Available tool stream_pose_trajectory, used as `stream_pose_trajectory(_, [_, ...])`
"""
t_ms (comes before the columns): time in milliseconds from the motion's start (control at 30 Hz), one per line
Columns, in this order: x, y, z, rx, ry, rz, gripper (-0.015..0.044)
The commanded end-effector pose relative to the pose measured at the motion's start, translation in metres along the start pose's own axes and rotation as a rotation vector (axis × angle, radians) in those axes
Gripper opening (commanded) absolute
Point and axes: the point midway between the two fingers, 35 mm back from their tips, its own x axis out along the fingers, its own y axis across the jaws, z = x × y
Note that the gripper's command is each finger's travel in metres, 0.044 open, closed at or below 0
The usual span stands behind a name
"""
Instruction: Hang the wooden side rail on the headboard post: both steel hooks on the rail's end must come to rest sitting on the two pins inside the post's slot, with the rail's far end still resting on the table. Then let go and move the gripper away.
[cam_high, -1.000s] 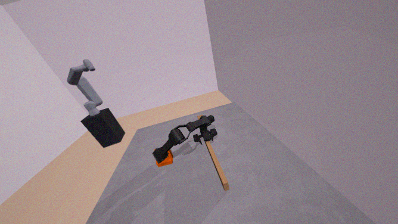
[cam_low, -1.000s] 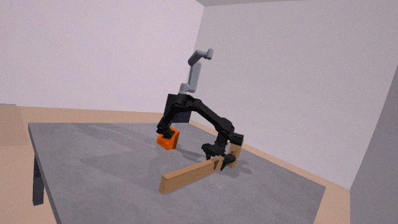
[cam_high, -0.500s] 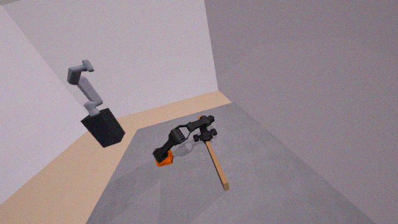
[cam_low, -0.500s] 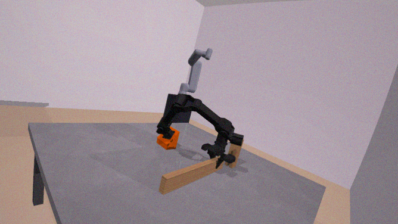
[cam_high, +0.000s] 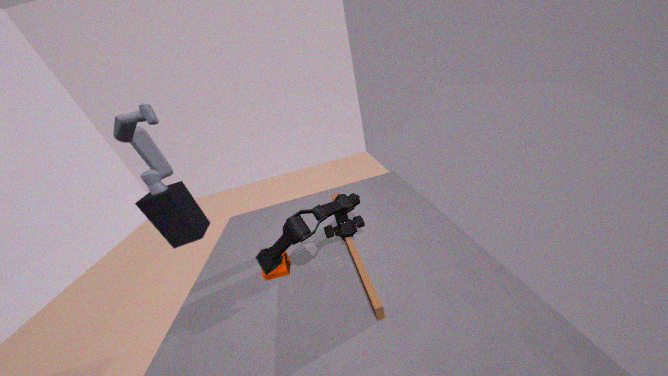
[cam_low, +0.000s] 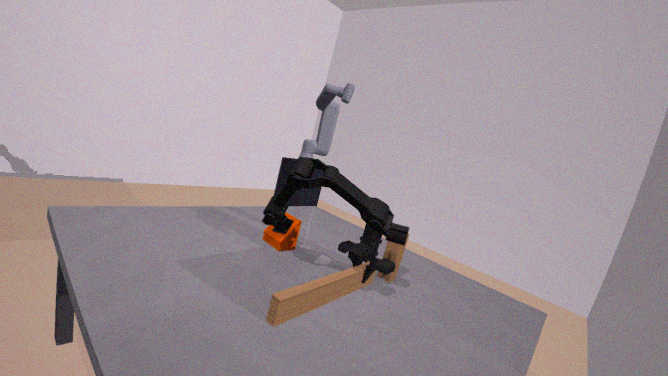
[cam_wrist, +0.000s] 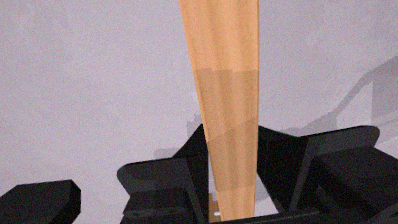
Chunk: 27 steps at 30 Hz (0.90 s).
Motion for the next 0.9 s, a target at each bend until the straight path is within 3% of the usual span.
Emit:
stream_pose_trajectory(0, [0.0,0.0001,0.0001,0.004,-0.003,0.001,0.0])
stream_pose_trajectory(867, [-0.0007,0.0066,0.0007,0.143,-0.003,0.001,0.0])
